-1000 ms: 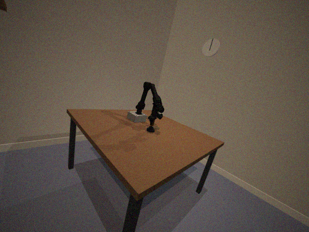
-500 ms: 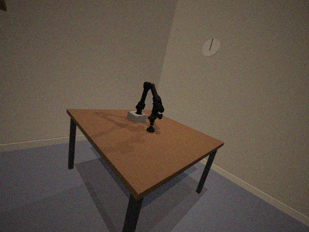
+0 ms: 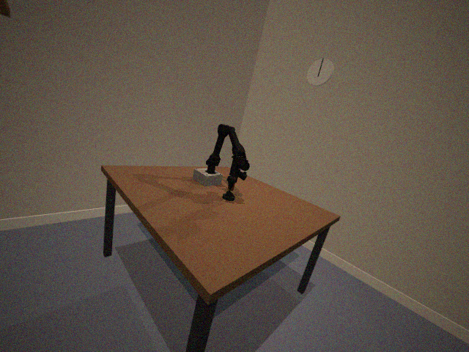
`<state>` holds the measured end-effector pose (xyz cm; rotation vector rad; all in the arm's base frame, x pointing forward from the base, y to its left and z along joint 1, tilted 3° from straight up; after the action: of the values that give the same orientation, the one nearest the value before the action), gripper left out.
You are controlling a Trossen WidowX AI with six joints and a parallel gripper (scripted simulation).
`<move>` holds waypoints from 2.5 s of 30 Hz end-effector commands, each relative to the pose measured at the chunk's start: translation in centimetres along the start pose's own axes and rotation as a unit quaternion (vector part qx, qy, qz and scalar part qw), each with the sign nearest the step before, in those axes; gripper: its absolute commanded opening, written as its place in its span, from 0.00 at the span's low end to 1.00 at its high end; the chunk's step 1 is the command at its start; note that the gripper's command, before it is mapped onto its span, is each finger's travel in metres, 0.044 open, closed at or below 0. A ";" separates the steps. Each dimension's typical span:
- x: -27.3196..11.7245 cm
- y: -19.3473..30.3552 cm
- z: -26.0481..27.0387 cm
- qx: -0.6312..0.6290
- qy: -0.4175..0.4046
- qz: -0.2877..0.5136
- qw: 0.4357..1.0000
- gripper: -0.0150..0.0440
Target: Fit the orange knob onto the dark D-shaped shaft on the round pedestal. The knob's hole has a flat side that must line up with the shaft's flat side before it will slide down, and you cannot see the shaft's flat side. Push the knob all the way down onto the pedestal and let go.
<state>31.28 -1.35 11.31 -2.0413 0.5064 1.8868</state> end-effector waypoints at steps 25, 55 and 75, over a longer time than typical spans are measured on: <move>0.0 0.0 0.0 -0.019 0.001 -0.001 1.000 0.25; 0.4 0.0 0.0 -0.123 0.001 -0.001 0.992 0.25; 0.0 0.0 -0.1 -0.227 0.001 -0.001 0.974 0.25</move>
<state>31.36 -1.39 11.29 -2.2871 0.1129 2.1344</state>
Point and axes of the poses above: the point midway between the two fingers, 35 mm back from their tips, its own x axis out along the fingers, its own z axis across the jaws, y = z × x, the point moved 7 cm from there along -x, back along the fingers, and after that the axes turned 14 degrees about -x, right-handed, at the moved point
